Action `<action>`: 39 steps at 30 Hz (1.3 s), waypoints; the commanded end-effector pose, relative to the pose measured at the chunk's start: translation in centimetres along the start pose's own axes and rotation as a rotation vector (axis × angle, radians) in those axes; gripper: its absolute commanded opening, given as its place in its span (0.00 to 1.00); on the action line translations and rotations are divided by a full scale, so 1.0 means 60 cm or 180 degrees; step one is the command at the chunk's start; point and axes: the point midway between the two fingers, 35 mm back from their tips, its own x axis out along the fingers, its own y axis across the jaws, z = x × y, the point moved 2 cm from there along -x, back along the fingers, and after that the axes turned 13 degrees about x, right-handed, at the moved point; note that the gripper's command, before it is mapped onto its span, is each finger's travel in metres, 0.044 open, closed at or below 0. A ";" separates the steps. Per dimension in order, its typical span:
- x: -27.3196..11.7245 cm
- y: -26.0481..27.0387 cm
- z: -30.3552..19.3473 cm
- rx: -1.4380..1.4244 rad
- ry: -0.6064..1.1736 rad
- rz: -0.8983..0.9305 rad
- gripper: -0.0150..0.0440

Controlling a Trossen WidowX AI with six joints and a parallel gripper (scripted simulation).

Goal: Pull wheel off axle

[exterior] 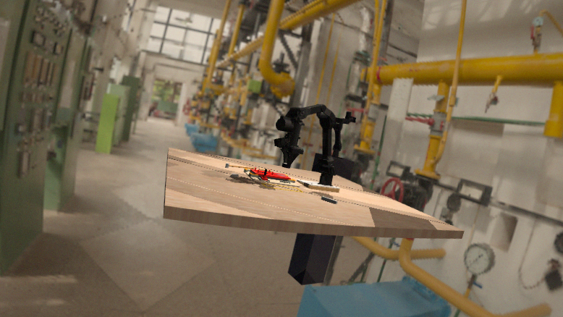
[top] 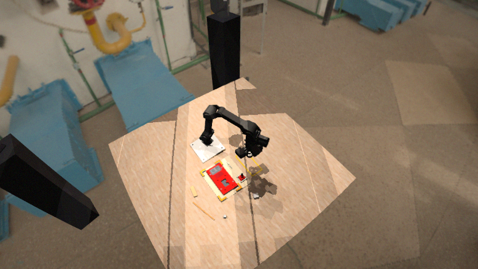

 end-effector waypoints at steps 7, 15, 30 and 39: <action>0.039 0.000 -0.001 0.0022 0.0017 -0.0006 0.25; 0.111 0.002 0.001 0.0022 0.0016 -0.0007 0.25; 0.164 -0.002 -0.004 0.0035 0.0026 -0.0022 0.48; 0.126 0.000 -0.001 0.0030 0.0022 -0.0016 0.76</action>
